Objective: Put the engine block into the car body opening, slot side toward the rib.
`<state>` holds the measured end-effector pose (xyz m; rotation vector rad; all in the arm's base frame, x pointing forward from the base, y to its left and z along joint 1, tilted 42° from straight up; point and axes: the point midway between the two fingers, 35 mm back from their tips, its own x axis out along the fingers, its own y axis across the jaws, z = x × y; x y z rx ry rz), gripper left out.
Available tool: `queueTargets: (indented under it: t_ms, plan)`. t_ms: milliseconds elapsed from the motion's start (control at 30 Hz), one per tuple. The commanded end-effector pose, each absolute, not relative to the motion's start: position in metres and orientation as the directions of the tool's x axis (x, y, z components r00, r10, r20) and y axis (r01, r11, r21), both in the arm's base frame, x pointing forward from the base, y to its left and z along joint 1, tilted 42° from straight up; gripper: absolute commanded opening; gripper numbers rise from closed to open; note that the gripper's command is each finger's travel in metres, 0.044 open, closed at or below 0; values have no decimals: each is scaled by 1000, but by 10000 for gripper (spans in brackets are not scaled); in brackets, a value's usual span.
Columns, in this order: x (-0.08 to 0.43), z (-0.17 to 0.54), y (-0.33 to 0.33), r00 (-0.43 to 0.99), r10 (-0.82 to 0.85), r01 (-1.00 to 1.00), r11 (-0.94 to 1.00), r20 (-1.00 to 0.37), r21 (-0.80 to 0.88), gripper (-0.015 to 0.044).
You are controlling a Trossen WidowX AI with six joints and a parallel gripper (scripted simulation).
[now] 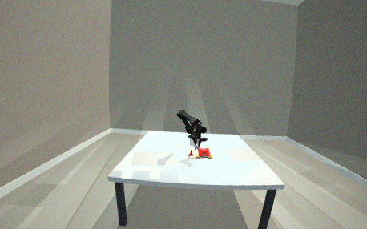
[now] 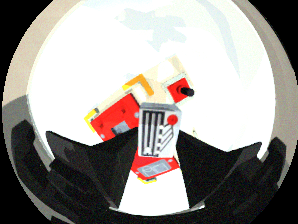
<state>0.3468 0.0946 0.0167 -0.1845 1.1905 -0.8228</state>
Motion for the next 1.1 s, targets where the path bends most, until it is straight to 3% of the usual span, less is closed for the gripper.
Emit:
queueTargets:
  t_ms: [0,800,1000,1067]
  plan:
    - [345,6,100,122,-649,395,726,-751,-563,0]
    - [329,-60,127,122,-652,-136,736,-749,-663,0]
    - [329,-59,126,122,-652,-154,733,-749,-663,157]
    - [329,-60,126,122,-652,-152,733,-749,-663,158]
